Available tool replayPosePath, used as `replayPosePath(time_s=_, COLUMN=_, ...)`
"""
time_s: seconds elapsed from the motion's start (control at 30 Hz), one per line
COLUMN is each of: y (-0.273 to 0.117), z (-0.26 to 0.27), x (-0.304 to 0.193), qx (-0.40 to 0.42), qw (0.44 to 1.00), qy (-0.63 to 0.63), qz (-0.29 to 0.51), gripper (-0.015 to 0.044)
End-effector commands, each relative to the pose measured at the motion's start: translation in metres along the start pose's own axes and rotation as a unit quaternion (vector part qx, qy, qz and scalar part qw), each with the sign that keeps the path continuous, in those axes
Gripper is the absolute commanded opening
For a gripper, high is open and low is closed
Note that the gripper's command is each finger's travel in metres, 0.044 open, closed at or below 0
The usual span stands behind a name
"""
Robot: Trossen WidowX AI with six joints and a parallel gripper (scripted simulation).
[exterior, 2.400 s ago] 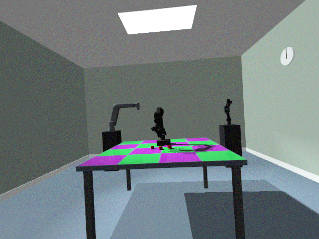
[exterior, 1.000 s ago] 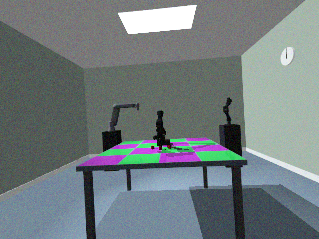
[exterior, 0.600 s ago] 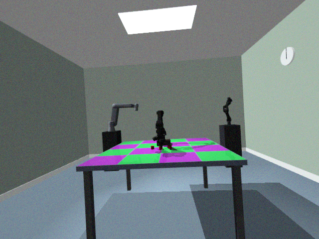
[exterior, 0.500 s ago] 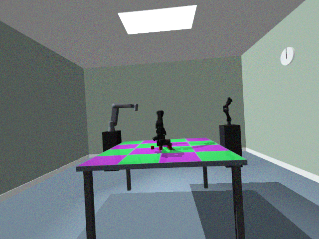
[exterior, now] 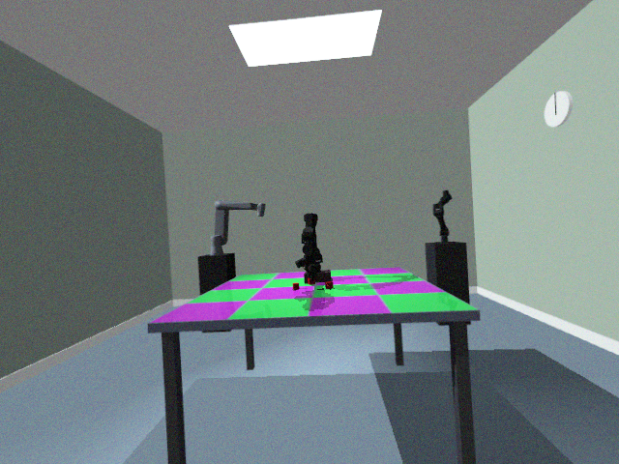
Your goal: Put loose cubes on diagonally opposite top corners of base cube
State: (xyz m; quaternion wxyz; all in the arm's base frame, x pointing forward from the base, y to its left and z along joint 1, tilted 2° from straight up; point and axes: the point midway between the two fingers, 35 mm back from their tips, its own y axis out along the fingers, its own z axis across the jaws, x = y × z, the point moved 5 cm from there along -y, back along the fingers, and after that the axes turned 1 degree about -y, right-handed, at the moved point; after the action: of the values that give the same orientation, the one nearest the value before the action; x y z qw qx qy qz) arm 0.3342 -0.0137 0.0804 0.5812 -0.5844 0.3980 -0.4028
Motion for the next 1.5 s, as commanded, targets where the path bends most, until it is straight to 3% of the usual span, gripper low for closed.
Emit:
replayPosePath(time_s=0.0, y=-0.012, z=0.001, x=0.001, qx=0.0, qw=1.0, qy=0.001, qz=-0.003, gripper=0.0105)
replayPosePath(time_s=0.73, y=-0.075, z=-0.003, x=-0.002, qx=0.0, qw=1.0, qy=-0.002, qz=-0.003, gripper=0.0105)
replayPosePath(time_s=1.1, y=-0.062, z=-0.002, x=-0.034, qx=0.0, qw=0.984, qy=-0.176, qz=-0.001, gripper=0.0105)
replayPosePath(time_s=1.47, y=-0.049, z=-0.006, x=-0.067, qx=0.001, qw=0.935, qy=-0.355, qz=0.0, gripper=0.0105)
